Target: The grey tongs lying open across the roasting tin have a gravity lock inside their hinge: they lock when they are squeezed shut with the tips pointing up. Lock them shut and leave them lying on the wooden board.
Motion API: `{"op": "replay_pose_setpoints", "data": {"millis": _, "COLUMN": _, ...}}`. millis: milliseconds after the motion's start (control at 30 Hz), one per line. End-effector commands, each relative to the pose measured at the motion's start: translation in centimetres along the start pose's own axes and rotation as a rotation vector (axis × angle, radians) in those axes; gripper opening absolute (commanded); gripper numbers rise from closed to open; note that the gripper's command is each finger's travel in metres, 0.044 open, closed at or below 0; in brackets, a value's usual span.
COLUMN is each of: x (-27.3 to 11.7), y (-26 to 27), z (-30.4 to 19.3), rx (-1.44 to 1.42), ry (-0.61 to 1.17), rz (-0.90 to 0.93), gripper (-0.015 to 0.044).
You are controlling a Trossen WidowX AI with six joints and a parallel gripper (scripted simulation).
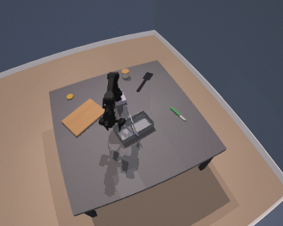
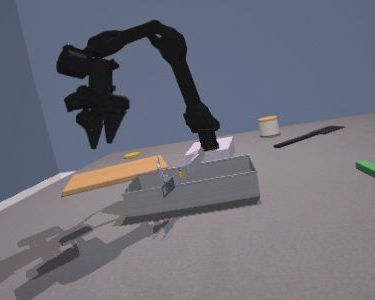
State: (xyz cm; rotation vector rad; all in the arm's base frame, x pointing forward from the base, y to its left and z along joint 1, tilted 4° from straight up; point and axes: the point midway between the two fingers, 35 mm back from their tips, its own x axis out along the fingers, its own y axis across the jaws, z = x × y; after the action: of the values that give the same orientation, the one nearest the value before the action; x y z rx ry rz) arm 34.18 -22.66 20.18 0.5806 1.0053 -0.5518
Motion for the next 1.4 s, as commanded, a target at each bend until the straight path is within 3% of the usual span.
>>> {"op": "replay_pose_setpoints", "data": {"millis": 0, "x": 1.2, "y": 4.0, "z": -4.2, "rx": -0.252, "ry": 0.139, "rz": -0.011, "gripper": 0.0440}}
{"op": "replay_pose_setpoints", "data": {"millis": 267, "x": 1.4, "y": 10.0, "z": -12.5, "rx": -0.770, "ry": 0.369, "rz": -0.011, "gripper": 0.0440}}
{"op": "replay_pose_setpoints", "data": {"millis": 1367, "x": 4.6, "y": 9.7, "z": -12.5, "rx": -0.770, "ry": 0.368, "rz": -0.012, "gripper": 0.0440}}
